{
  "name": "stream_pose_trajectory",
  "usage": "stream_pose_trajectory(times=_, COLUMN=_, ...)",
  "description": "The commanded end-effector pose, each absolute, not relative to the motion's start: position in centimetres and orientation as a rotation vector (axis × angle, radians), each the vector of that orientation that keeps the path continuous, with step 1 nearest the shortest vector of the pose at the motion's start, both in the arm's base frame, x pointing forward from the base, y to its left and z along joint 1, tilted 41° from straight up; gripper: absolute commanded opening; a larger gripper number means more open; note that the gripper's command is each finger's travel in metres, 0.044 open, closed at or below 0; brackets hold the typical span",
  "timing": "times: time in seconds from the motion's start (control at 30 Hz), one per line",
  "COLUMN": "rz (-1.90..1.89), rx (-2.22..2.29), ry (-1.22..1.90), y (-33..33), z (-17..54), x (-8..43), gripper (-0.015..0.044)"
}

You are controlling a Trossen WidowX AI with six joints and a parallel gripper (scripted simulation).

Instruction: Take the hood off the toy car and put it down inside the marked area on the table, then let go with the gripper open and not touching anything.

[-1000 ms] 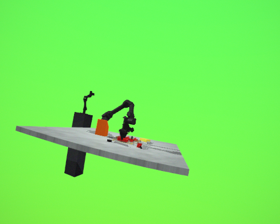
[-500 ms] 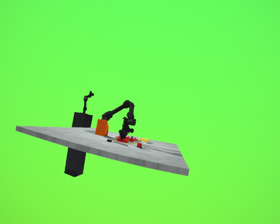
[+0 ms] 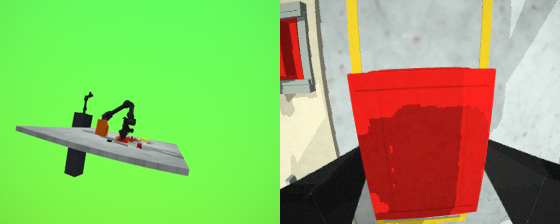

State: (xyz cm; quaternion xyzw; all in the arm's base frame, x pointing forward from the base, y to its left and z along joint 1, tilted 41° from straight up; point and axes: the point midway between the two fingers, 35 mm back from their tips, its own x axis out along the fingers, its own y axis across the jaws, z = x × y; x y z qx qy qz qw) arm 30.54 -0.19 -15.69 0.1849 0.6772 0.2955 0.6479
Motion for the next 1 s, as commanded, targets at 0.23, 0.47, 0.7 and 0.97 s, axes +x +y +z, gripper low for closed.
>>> stream_pose_trajectory(times=0.23, rz=0.672, rx=0.423, ry=1.535, y=-3.2, z=-12.3, x=31.1, gripper=0.044)
stream_pose_trajectory(times=0.47, rz=0.673, rx=0.426, ry=1.533, y=-4.9, z=-10.2, x=31.2, gripper=0.044)
stream_pose_trajectory(times=0.7, rz=0.673, rx=0.426, ry=1.533, y=-4.9, z=-10.2, x=31.2, gripper=0.044)
stream_pose_trajectory(times=0.97, rz=0.673, rx=0.426, ry=1.533, y=-4.9, z=-10.2, x=31.2, gripper=0.044)
